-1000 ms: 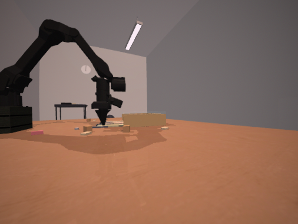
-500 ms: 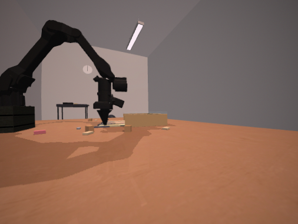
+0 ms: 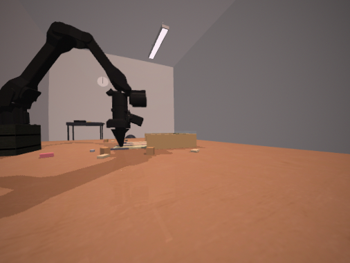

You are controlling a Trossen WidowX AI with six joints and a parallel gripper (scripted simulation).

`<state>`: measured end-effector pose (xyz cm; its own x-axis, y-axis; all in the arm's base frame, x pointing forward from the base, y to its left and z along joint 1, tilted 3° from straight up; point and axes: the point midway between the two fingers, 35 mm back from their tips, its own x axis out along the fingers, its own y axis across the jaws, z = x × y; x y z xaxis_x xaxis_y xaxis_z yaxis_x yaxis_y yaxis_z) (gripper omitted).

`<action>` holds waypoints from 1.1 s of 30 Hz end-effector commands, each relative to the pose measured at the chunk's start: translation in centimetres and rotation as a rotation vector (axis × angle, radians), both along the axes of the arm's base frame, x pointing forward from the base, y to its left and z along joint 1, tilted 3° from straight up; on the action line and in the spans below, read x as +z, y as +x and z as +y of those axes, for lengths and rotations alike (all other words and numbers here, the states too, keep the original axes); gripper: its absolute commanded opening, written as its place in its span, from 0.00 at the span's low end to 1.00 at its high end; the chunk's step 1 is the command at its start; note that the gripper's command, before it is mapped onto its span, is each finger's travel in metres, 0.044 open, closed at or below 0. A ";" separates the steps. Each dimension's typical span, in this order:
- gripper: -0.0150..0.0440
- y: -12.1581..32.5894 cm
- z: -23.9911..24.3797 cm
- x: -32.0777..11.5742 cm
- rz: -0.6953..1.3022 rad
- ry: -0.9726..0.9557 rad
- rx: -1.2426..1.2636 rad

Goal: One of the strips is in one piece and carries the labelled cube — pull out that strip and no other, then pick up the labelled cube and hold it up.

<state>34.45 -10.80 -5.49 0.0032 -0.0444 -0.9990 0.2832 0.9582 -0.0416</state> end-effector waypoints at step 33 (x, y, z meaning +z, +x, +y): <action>0.25 -5.7 1.8 -0.5 0.018 0.003 0.004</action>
